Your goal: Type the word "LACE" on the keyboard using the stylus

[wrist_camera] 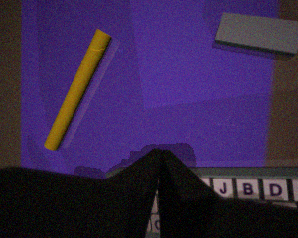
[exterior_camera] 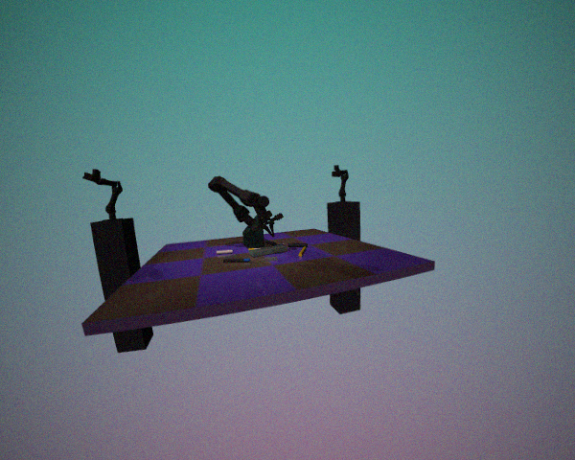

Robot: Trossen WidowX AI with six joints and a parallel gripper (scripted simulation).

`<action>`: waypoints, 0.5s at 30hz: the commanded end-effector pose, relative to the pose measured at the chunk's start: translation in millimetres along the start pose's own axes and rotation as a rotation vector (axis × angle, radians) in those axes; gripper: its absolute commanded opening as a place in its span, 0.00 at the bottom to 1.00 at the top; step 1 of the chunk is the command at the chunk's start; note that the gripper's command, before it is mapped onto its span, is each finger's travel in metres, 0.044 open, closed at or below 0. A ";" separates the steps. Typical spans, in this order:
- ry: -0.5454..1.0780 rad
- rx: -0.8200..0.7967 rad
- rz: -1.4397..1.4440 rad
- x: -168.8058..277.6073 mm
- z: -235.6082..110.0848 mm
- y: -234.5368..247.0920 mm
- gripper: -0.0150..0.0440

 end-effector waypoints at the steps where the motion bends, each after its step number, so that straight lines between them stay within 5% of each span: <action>1: 0.126 0.117 -0.102 28.0 25.1 21.4 0.25; 7: 0.269 0.311 -0.290 75.1 55.3 43.6 0.25; 15: 0.273 0.317 -0.296 76.5 56.1 44.1 0.25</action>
Point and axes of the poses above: the point midway between the two fingers, 35 mm back from their tips, its own z axis out along the fingers, its own y axis across the jaws, x = y × z, the point moved 3 cm from there along -z, back along the fingers, and after that the axes turned 4 degrees about -z, right-handed, at the moved point
